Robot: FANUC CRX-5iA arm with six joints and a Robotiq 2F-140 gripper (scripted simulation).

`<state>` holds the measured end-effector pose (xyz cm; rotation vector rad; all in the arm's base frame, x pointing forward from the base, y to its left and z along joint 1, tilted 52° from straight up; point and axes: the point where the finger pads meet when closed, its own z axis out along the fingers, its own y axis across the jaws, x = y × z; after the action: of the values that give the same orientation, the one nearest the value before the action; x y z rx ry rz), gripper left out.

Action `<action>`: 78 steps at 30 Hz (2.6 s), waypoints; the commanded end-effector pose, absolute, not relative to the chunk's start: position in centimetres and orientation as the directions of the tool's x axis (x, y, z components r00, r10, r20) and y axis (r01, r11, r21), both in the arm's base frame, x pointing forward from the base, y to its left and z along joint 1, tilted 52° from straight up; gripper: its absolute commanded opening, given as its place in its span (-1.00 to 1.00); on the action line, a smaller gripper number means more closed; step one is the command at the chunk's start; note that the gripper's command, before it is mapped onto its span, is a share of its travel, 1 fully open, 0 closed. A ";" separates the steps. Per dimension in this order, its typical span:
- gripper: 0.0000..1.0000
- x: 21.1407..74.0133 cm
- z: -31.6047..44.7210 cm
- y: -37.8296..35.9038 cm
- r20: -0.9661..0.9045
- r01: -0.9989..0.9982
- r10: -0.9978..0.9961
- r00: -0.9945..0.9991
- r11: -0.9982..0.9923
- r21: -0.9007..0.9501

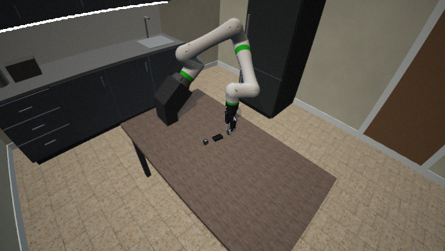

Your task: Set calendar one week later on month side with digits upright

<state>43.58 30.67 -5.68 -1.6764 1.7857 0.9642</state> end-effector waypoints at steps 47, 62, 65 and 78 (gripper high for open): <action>-0.68 43.5 -6.2 31.4 -0.768 -0.988 -0.631 -0.113 -0.011 0.155; -0.68 43.5 -6.2 31.4 -0.768 -0.988 -0.631 -0.113 -0.011 0.155; -0.68 43.5 -6.2 31.4 -0.768 -0.988 -0.631 -0.113 -0.011 0.155; -0.68 43.5 -6.2 31.4 -0.768 -0.988 -0.631 -0.113 -0.011 0.155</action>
<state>43.50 31.36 -6.25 -1.6765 1.7856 0.9640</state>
